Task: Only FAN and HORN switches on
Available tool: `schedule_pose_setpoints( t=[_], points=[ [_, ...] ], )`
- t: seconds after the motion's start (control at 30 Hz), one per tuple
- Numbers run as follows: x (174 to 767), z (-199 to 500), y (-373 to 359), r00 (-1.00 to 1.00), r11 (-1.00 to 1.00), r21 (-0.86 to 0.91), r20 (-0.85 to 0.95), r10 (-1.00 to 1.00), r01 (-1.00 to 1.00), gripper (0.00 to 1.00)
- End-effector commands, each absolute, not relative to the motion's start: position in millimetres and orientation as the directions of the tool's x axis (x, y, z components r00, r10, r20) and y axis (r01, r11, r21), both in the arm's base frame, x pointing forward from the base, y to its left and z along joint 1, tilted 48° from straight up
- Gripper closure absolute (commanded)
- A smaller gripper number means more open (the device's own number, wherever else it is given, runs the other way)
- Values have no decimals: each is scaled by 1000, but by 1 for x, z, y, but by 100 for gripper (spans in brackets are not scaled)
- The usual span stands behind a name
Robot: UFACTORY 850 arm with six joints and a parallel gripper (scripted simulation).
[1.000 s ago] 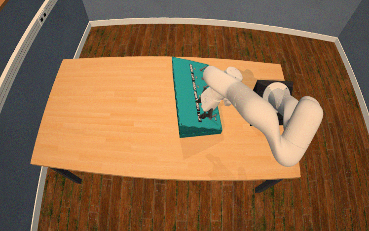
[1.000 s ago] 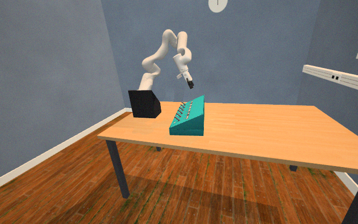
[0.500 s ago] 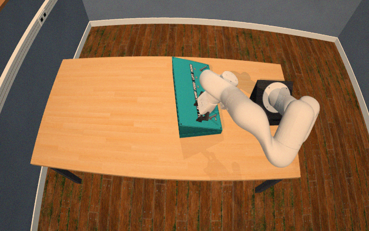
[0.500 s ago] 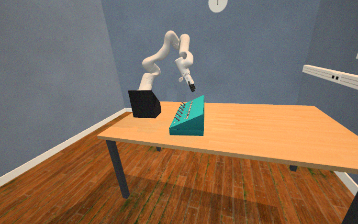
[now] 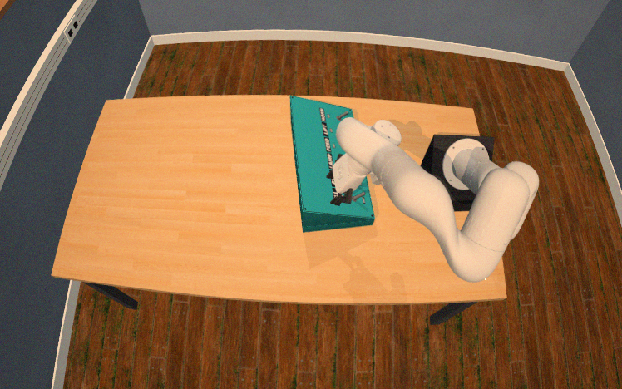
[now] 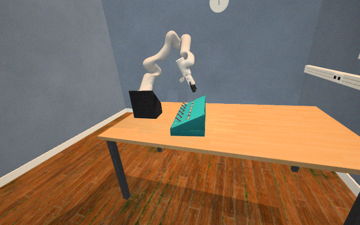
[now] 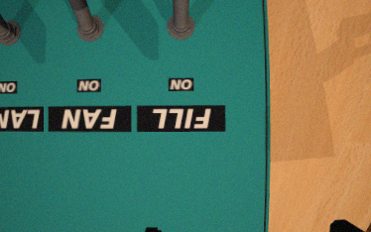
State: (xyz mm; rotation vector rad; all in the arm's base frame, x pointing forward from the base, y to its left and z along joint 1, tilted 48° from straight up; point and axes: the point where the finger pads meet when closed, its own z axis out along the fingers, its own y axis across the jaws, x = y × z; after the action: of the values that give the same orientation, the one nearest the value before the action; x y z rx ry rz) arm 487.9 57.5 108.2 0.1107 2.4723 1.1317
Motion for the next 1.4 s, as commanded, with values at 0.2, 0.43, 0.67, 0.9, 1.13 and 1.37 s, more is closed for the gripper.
schedule_pose_setpoints(
  t=[0.2, 0.43, 0.67, 0.9, 1.13, 1.37],
  points=[
    [488, 109, 57, -909, 666, 739, -340, 241, -99, 0],
    [488, 109, 57, -909, 666, 739, -340, 241, -99, 0],
    [488, 109, 57, -909, 666, 739, -340, 241, -99, 0],
    [488, 109, 57, -909, 666, 739, -340, 241, -99, 0],
    [489, 106, 55, -909, 666, 739, -340, 241, -99, 0],
    [491, 93, 43, -909, 666, 739, -340, 241, -99, 0]
  ],
)
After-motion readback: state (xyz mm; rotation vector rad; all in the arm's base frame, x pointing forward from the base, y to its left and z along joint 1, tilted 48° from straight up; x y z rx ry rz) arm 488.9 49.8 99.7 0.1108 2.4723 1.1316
